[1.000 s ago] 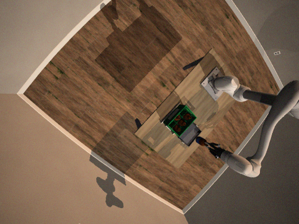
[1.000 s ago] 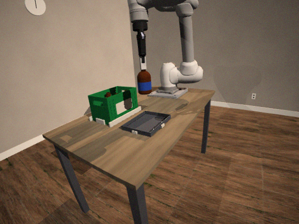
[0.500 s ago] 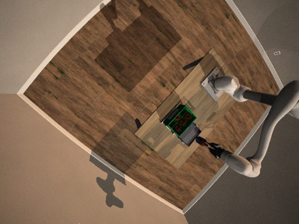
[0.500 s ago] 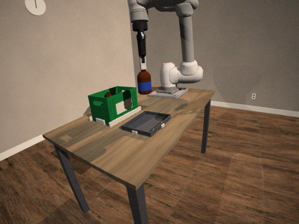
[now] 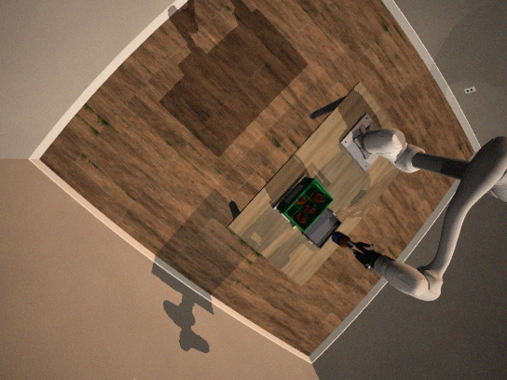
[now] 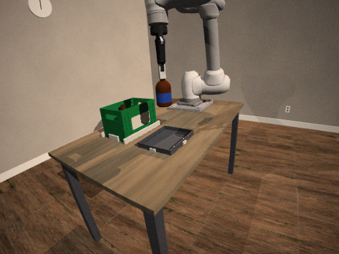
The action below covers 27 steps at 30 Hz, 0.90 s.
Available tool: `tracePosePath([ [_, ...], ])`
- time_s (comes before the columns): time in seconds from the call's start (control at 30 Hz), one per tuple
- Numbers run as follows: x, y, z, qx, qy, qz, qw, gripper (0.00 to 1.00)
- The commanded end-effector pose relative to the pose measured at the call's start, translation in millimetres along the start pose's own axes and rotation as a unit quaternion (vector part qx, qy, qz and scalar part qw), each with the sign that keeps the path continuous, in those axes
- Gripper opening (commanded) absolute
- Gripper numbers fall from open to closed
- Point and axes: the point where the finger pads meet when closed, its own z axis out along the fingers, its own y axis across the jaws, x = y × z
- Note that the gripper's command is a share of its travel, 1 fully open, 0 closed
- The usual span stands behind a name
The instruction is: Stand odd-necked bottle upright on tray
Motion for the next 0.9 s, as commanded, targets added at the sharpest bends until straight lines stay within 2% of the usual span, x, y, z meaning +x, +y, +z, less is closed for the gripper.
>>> tracePosePath([
  [0.0,0,0,0,0.0,0.0,0.0,1.0,0.0],
  [0.4,0,0,4,0.0,0.0,0.0,1.0,0.0],
  [0.87,0,0,21,0.0,0.0,0.0,1.0,0.0],
])
